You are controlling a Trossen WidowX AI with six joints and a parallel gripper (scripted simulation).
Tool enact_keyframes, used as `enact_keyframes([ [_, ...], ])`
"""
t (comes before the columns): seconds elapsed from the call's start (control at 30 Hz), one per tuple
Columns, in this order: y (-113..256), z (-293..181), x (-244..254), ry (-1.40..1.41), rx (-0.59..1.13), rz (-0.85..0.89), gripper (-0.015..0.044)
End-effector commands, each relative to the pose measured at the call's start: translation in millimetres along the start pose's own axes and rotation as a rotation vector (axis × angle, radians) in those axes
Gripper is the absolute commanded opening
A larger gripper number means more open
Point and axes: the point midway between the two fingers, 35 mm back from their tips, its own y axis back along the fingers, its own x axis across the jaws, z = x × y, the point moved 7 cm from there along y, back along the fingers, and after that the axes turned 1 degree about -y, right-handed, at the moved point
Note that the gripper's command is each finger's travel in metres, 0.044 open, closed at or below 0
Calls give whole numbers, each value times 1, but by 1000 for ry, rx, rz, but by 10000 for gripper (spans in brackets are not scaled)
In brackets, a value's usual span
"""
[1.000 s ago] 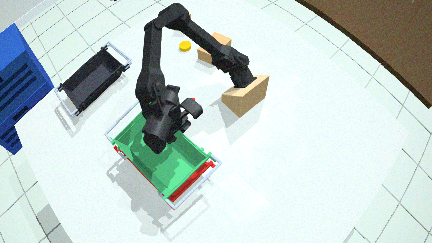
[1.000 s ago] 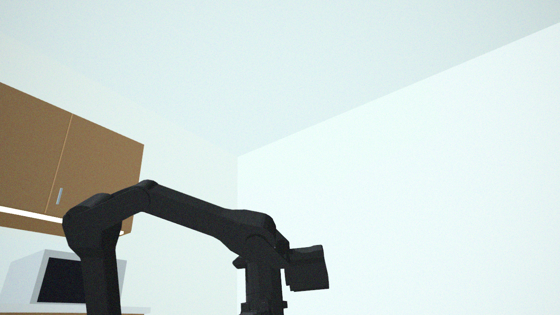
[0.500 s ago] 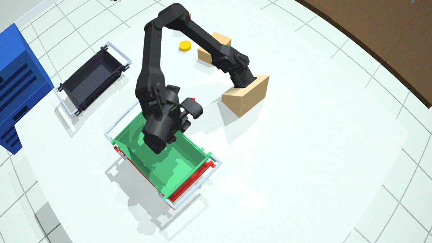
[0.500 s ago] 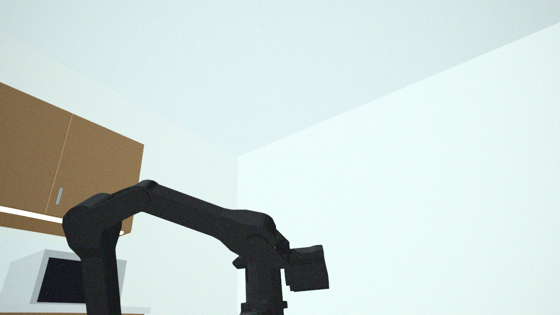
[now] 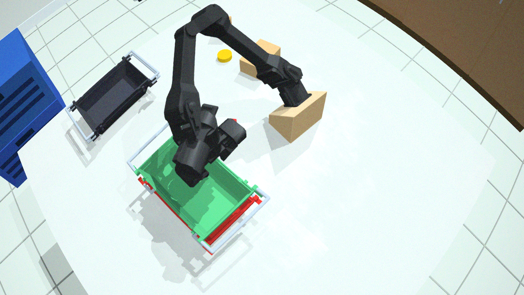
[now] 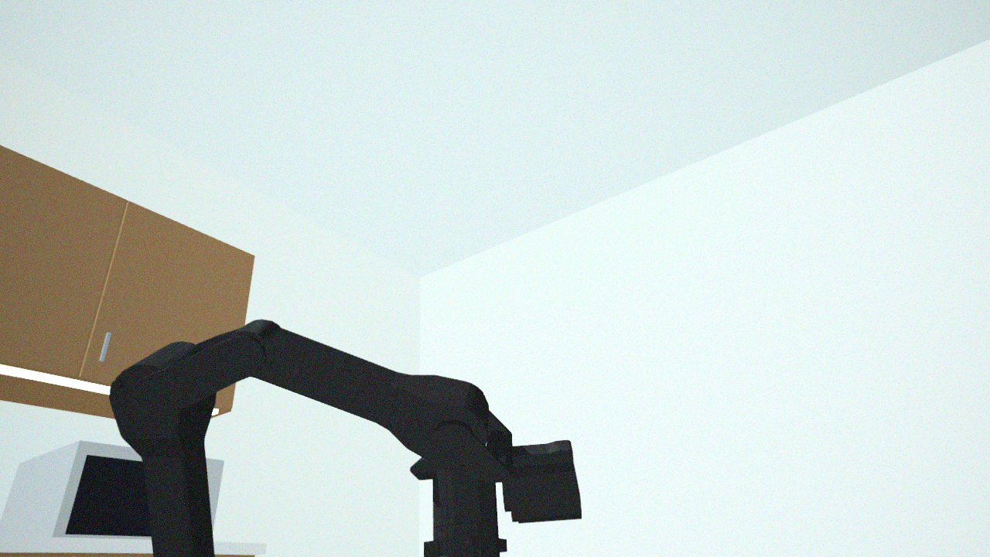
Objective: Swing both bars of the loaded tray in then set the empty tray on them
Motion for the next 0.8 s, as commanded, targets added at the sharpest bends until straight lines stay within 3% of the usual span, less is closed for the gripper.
enact_keyframes([
  [0.0,-1,0,-1,8,1,-5,323],
  [0.27,-1,0,-1,8,1,-5,440],
  [0.53,3,0,0,2,0,0,440],
  [0.77,34,-2,5,19,3,3,440],
])
